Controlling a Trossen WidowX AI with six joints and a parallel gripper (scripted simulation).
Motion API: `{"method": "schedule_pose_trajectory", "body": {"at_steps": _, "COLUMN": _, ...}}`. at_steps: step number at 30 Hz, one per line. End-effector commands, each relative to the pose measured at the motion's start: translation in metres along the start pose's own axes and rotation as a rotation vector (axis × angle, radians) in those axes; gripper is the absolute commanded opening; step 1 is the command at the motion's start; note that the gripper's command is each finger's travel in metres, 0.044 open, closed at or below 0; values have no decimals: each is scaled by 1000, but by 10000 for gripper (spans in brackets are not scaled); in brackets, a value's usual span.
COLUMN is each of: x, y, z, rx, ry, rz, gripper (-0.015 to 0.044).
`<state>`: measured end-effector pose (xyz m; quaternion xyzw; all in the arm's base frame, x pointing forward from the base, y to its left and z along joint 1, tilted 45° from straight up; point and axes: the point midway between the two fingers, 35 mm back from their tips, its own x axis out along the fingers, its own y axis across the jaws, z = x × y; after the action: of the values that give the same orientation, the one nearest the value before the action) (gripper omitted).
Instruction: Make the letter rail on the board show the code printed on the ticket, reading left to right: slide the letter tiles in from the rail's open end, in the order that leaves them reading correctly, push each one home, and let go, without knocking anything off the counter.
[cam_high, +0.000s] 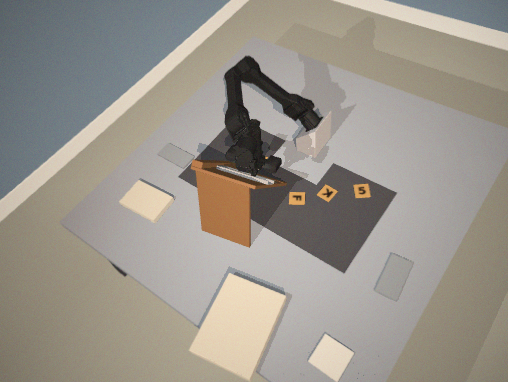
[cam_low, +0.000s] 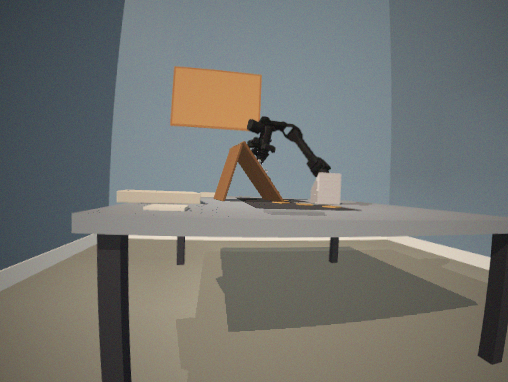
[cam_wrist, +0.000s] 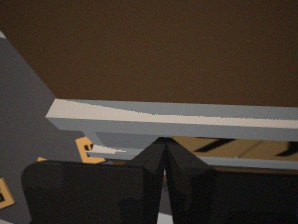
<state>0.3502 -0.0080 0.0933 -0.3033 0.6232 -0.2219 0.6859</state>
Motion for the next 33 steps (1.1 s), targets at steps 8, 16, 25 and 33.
{"method": "schedule_pose_trajectory", "body": {"at_steps": 8, "x": 0, "y": -7, "z": 1, "rx": 3, "ry": -2, "rz": -5, "gripper": 0}}
{"method": "schedule_pose_trajectory", "body": {"at_steps": 16, "x": 0, "y": -8, "z": 1, "rx": 3, "ry": -2, "rz": -5, "gripper": 0}}
{"method": "schedule_pose_trajectory", "body": {"at_steps": 25, "x": 1, "y": -9, "z": 2, "rx": 3, "ry": -2, "rz": -5, "gripper": 0}}
{"method": "schedule_pose_trajectory", "body": {"at_steps": 33, "x": -8, "y": -5, "z": -6, "rx": 3, "ry": -2, "rz": -4, "gripper": 0}}
